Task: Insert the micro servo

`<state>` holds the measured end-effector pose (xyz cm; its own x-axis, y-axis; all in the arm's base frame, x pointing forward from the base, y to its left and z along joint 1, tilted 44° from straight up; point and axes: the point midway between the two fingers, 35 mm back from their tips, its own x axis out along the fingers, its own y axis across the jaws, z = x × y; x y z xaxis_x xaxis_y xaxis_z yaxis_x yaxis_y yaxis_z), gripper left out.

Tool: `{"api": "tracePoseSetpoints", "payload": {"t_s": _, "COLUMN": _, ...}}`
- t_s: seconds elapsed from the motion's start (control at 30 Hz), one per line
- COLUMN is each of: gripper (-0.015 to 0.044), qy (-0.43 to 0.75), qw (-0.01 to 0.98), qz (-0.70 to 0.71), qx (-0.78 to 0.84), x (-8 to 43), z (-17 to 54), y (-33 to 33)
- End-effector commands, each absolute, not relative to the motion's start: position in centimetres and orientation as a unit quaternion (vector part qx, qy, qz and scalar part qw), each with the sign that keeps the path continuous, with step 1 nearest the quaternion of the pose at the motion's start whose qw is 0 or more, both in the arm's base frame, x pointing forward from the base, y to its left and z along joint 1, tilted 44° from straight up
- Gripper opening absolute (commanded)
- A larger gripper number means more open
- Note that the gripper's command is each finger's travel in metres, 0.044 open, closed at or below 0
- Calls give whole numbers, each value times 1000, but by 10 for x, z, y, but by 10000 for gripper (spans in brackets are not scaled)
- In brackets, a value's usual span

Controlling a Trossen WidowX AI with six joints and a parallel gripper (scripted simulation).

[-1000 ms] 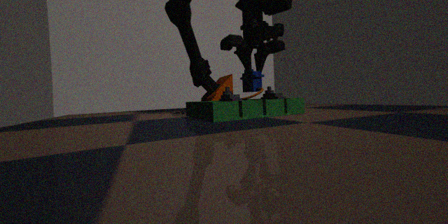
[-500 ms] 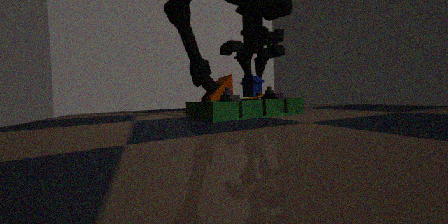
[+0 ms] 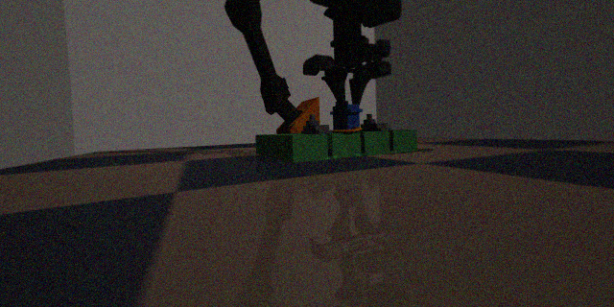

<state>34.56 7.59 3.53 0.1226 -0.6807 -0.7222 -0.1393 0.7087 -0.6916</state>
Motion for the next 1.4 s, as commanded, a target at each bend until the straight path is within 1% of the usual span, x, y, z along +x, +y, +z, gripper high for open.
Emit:
{"api": "tracePoseSetpoints", "payload": {"t_s": 0.0, "gripper": 0, "qy": 629, "qw": 675, "qz": -199, "qx": -329, "x": 346, "z": 32, "y": 73}}
{"api": "tracePoseSetpoints", "payload": {"t_s": 1.37, "gripper": 0, "qy": 629, "qw": 675, "qz": -200, "qx": -329, "x": 351, "z": 8, "y": 50}}
